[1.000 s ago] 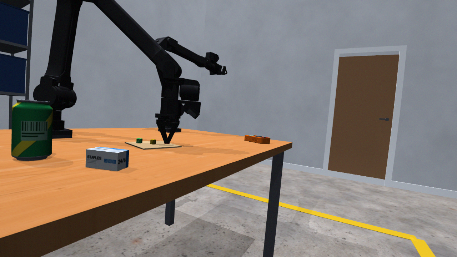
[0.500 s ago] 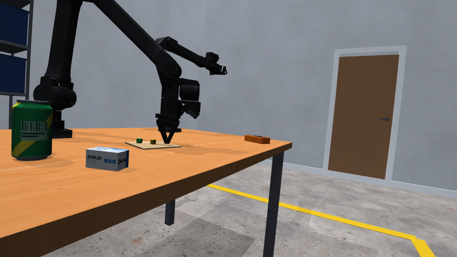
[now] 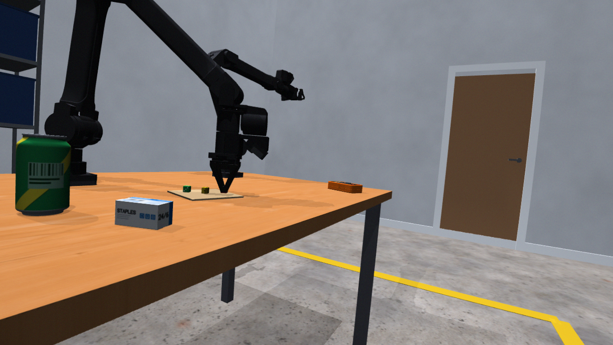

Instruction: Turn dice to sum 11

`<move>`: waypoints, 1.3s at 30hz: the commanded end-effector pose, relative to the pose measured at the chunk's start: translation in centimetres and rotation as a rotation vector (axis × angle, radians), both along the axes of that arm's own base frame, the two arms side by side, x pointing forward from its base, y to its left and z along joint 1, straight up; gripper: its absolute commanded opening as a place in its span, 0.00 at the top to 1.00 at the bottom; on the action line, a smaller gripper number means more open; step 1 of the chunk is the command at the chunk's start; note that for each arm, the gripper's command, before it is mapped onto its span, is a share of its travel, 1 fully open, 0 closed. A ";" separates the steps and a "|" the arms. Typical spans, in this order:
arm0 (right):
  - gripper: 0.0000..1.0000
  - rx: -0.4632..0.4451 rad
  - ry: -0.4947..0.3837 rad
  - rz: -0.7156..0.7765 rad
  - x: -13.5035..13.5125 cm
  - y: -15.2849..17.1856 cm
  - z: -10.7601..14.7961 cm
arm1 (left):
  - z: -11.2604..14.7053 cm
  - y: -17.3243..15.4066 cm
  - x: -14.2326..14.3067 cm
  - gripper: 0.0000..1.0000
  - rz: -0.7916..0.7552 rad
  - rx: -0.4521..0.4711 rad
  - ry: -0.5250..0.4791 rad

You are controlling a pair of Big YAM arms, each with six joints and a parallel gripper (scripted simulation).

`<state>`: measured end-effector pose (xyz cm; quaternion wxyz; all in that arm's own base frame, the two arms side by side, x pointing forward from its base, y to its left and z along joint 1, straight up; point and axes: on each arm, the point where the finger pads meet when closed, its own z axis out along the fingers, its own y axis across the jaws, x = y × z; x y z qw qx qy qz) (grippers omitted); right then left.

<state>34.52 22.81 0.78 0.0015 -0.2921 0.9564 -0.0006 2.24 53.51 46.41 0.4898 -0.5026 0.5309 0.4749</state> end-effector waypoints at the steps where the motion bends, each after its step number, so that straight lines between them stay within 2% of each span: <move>1: 0.89 0.004 0.002 0.021 -0.3 0.5 -0.4 | 3.6 1.0 -0.6 0.00 0.013 0.069 -0.014; 32: 0.89 0.001 0.007 0.021 -0.4 0.5 -1.0 | 3.6 1.0 -0.6 0.00 0.013 0.069 -0.014; 33: 0.86 0.001 0.007 0.021 -0.4 0.5 -1.0 | 3.6 1.0 -0.6 0.00 0.013 0.069 -0.014; 35: 0.86 0.001 0.007 0.021 -0.4 0.5 -1.0 | 3.6 1.0 -0.6 0.00 0.013 0.069 -0.014; 39: 0.78 0.001 0.007 0.020 -0.4 0.5 -1.0 | 3.6 1.0 -0.6 0.00 0.013 0.069 -0.014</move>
